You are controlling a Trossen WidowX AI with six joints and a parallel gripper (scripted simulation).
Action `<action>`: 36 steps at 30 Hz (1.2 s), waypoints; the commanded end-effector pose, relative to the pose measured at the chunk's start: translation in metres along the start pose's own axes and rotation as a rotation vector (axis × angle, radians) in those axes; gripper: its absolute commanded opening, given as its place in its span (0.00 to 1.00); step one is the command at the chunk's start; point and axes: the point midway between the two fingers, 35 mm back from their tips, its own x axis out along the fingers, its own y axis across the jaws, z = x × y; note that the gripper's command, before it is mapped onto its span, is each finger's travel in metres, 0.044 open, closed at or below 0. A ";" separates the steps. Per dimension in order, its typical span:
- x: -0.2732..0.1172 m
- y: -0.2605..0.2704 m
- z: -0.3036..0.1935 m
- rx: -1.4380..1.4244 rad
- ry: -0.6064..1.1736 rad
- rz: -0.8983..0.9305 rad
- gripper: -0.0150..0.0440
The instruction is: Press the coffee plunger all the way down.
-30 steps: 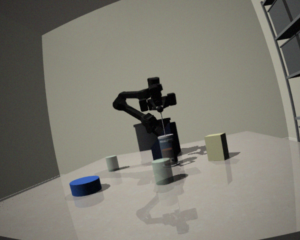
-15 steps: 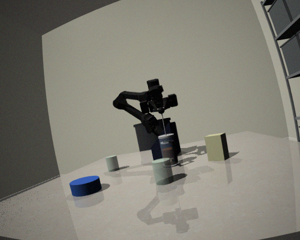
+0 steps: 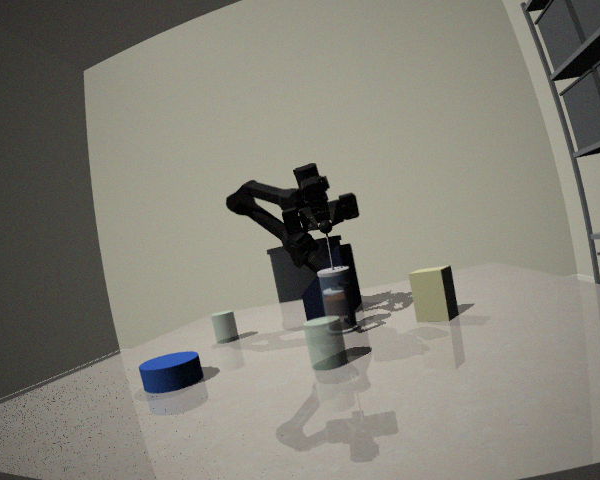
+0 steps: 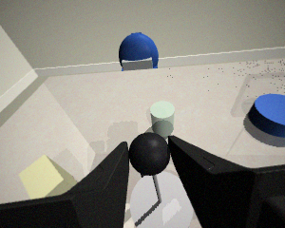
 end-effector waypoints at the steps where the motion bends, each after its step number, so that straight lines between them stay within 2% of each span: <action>1: 0.007 0.001 -0.032 -0.053 0.067 0.003 0.47; 23: 0.033 -0.002 -0.058 -0.056 0.061 0.000 0.47; 36: 0.050 -0.002 -0.056 -0.057 0.057 -0.005 0.47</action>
